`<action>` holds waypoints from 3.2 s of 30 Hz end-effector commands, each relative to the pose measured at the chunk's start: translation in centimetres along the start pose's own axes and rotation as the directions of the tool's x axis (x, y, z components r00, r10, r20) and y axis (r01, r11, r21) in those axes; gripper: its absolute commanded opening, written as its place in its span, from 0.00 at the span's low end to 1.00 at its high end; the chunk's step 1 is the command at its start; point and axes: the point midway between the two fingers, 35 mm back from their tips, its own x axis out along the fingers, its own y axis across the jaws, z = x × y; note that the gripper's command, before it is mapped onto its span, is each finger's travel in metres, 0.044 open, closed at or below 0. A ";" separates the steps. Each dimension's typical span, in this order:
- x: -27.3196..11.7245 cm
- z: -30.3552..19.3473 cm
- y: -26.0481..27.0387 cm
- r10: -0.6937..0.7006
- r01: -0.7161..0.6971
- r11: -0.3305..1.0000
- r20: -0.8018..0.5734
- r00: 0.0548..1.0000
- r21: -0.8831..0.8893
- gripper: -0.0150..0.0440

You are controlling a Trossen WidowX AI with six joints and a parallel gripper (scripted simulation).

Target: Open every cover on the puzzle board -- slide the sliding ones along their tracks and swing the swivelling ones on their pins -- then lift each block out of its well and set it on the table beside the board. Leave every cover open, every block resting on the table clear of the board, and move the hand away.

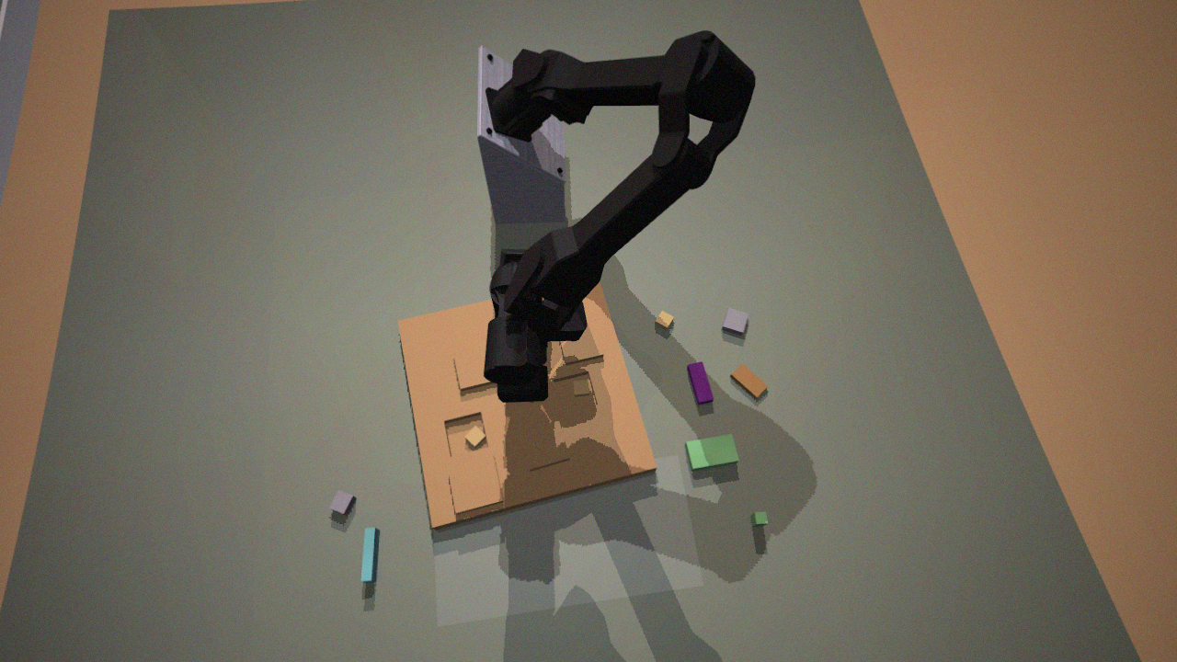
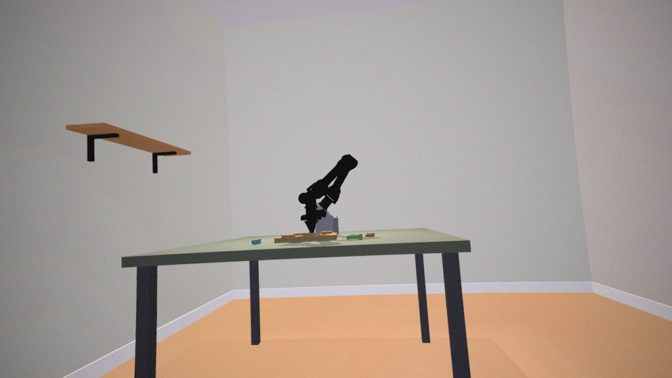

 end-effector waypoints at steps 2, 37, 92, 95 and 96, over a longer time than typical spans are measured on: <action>-0.2 0.0 0.0 0.000 0.000 0.992 0.000 1.000 0.124 0.50; -2.0 0.0 -0.2 0.001 0.002 0.338 -0.003 1.000 0.941 0.50; -4.8 0.0 -0.1 0.003 0.004 -0.983 -0.003 1.000 0.183 0.50; -4.9 0.0 -0.1 0.003 0.003 -0.996 -0.003 1.000 0.089 0.50; -5.0 0.0 -0.1 0.003 0.003 -0.998 -0.003 1.000 0.058 0.50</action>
